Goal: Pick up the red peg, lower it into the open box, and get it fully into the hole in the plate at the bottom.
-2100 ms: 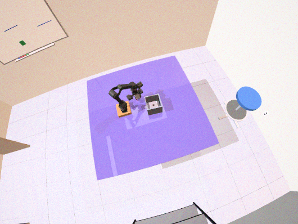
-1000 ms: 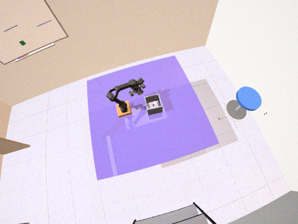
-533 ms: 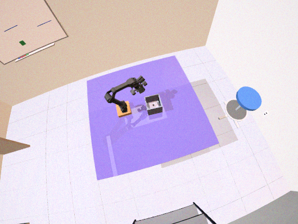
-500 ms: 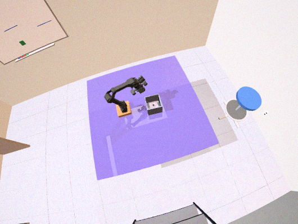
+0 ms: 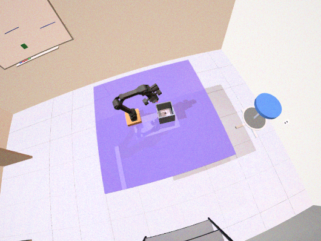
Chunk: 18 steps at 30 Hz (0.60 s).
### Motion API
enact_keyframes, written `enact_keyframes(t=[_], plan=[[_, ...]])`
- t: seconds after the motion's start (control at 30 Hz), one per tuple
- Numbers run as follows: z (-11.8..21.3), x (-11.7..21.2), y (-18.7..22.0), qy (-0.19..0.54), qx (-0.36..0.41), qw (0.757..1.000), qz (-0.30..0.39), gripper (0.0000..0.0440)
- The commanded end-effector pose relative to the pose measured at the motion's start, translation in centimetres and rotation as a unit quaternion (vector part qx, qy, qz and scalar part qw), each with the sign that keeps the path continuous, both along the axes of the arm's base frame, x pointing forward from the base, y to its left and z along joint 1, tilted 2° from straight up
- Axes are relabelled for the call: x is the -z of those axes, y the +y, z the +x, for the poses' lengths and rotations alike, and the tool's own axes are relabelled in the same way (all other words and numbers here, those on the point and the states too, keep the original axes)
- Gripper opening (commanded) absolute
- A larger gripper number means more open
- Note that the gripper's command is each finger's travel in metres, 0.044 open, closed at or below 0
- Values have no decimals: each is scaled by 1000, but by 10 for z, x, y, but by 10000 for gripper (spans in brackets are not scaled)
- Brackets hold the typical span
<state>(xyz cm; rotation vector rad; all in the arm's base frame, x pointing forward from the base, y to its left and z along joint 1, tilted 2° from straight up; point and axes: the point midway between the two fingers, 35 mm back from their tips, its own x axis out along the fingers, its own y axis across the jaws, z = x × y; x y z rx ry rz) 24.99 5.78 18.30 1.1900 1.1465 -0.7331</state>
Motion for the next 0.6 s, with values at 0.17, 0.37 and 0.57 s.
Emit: enact_keyframes(t=[0.17, 0.37, 0.57], plan=[[10, 3, -24, 18, 14, 1000, -20, 0], [16, 6, -40, 31, 22, 999, -26, 0], [23, 11, -53, 44, 26, 998, -29, 0]])
